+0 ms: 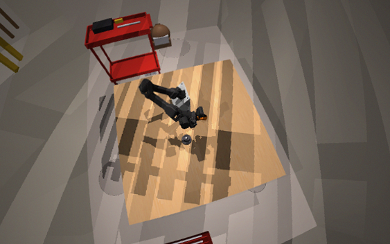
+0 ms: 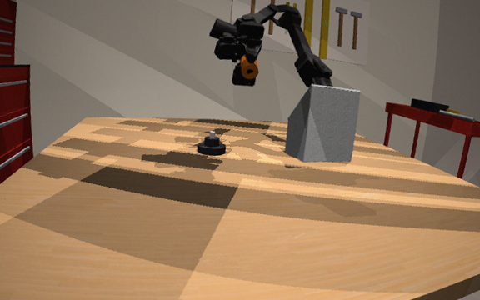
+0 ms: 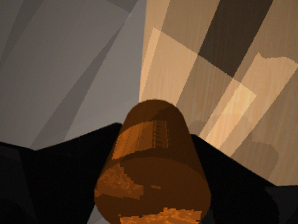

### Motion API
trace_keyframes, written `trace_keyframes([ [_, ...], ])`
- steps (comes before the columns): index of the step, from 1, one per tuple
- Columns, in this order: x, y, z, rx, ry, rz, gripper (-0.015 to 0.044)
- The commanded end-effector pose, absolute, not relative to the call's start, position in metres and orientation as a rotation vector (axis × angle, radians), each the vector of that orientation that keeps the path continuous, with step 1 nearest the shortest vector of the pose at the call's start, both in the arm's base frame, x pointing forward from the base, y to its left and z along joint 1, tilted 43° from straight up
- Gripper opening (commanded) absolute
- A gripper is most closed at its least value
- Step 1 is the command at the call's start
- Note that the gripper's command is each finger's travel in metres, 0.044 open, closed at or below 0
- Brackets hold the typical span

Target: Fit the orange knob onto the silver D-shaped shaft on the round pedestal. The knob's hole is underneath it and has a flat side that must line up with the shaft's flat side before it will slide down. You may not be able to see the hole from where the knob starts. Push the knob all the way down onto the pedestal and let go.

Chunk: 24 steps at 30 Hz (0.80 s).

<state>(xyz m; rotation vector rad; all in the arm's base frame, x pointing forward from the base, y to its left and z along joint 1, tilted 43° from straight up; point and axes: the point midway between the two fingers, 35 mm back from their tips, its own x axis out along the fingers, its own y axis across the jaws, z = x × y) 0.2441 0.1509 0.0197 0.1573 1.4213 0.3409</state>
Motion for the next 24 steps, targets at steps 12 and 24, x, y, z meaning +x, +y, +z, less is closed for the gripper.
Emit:
trace_keyframes([
  [12, 0.246, 0.146, 0.008, 0.081, 1.424, 0.256, 0.0],
  [24, 0.25, 0.137, -0.016, -0.144, 1.414, -0.005, 0.0],
])
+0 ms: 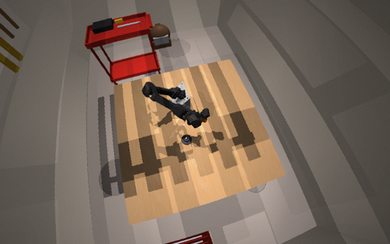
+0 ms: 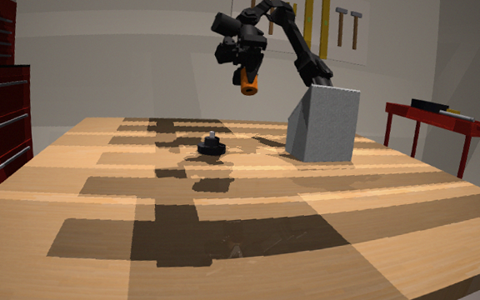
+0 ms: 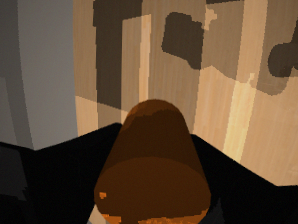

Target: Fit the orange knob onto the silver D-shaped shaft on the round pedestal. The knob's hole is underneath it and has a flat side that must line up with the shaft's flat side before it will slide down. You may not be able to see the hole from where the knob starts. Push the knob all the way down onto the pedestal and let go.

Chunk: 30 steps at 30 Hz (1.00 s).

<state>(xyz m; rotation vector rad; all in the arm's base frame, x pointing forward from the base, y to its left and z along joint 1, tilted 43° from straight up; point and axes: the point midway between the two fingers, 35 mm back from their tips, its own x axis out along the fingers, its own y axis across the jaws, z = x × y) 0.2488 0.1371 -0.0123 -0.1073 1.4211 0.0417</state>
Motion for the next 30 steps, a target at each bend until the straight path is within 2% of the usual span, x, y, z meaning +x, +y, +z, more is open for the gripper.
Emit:
trace_keyframes([
  [1, 0.251, 0.136, -0.018, -0.162, 1.412, -0.026, 0.0],
  [30, 0.26, 0.118, -0.064, -0.533, 1.335, -0.471, 0.0],
])
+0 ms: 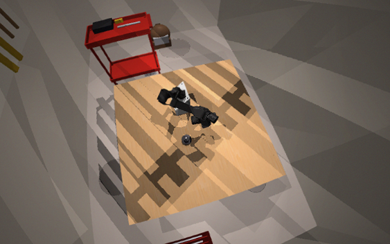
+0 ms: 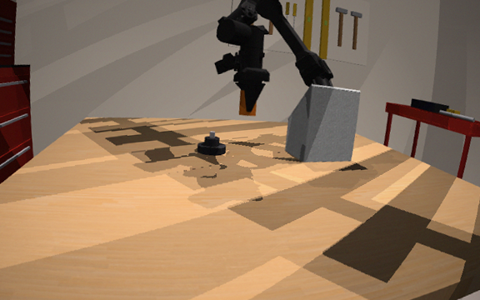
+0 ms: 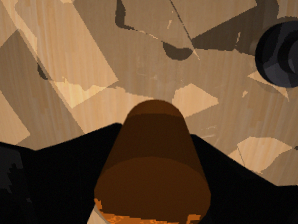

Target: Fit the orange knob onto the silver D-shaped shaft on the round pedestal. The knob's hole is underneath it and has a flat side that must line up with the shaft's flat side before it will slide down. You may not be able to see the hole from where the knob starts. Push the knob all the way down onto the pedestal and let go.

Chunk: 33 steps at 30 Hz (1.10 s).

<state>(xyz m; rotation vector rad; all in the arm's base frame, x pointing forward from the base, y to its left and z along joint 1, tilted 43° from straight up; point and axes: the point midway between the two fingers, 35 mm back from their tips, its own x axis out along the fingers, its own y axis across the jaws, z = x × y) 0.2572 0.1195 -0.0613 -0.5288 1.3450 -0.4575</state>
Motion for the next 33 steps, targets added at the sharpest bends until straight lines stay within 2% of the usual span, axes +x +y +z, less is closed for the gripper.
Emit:
trace_keyframes([
  [1, 0.261, 0.116, -0.067, -0.533, 1.335, -0.472, 0.0],
  [33, 0.294, 0.036, -0.168, -0.574, 1.318, -0.529, 0.0],
])
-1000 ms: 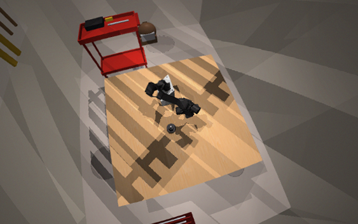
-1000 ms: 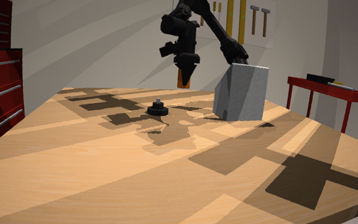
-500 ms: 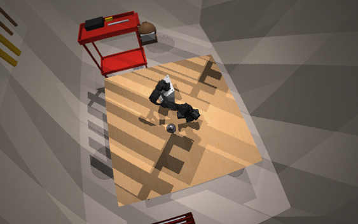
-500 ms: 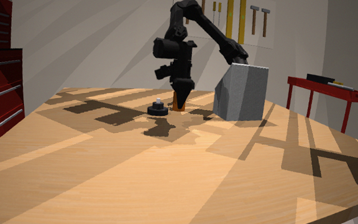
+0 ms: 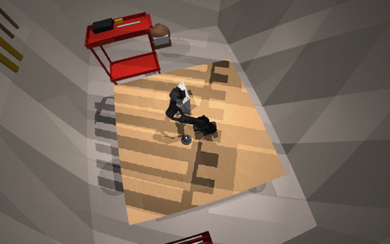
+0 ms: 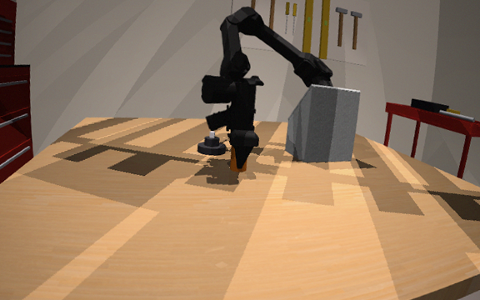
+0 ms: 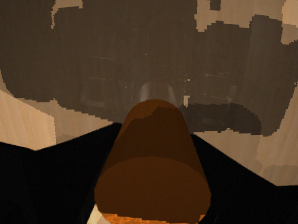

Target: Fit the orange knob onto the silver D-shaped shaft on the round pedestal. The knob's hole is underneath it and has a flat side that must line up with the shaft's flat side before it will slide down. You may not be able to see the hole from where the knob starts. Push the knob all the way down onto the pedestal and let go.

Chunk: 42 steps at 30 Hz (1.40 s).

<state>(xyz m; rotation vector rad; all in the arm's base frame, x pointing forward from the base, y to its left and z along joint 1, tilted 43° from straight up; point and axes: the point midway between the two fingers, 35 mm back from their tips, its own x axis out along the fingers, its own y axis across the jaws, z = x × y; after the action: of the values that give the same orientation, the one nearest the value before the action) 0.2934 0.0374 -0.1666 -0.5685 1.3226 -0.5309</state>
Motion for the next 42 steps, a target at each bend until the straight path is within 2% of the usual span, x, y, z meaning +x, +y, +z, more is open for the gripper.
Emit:
trace_keyframes([
  [1, 0.293, 0.036, -0.168, -0.574, 1.318, -0.528, 0.0],
  [10, 0.294, 0.038, -0.167, -0.568, 1.319, -0.53, 0.0236],
  [26, 0.294, 0.038, -0.167, -0.568, 1.319, -0.53, 0.024],
  [34, 0.28, 0.092, -0.108, -0.57, 1.319, -0.525, 0.044],
  [42, 0.28, 0.093, -0.106, -0.57, 1.319, -0.525, 0.044],
])
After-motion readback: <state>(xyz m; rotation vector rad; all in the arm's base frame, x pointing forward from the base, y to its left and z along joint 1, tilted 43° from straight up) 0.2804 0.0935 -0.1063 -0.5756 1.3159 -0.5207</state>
